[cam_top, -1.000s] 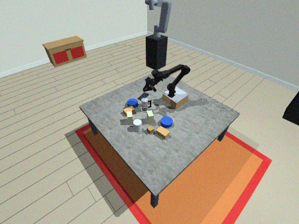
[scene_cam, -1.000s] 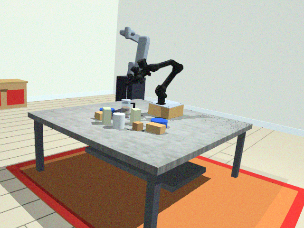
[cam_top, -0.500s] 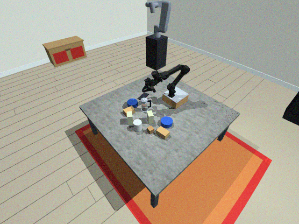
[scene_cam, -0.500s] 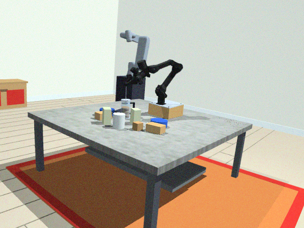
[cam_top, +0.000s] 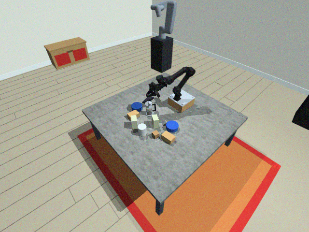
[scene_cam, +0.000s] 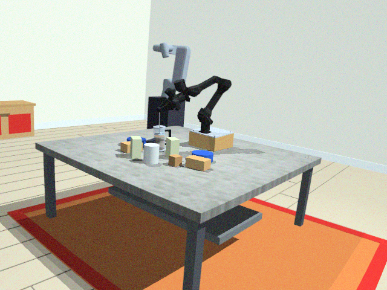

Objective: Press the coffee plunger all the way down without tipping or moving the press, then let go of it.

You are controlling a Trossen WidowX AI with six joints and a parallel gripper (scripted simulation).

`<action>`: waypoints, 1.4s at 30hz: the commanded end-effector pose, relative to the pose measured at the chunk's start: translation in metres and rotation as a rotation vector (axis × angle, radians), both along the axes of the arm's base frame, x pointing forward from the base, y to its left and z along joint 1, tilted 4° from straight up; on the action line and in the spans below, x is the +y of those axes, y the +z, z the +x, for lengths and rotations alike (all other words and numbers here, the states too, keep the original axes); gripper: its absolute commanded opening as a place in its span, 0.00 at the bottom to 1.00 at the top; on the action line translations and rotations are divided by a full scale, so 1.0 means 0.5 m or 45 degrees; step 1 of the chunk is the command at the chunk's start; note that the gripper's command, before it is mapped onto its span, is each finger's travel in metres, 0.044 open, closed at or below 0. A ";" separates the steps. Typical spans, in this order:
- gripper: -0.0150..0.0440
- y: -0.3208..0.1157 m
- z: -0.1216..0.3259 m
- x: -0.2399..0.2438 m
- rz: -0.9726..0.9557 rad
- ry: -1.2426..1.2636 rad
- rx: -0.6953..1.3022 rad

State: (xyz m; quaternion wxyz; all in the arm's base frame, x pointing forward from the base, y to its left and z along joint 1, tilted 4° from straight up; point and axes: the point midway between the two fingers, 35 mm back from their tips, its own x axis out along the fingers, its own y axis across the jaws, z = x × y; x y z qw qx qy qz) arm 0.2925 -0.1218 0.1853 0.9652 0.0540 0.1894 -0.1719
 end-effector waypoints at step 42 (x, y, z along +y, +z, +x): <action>0.47 -0.143 0.046 -0.009 0.034 -0.007 0.064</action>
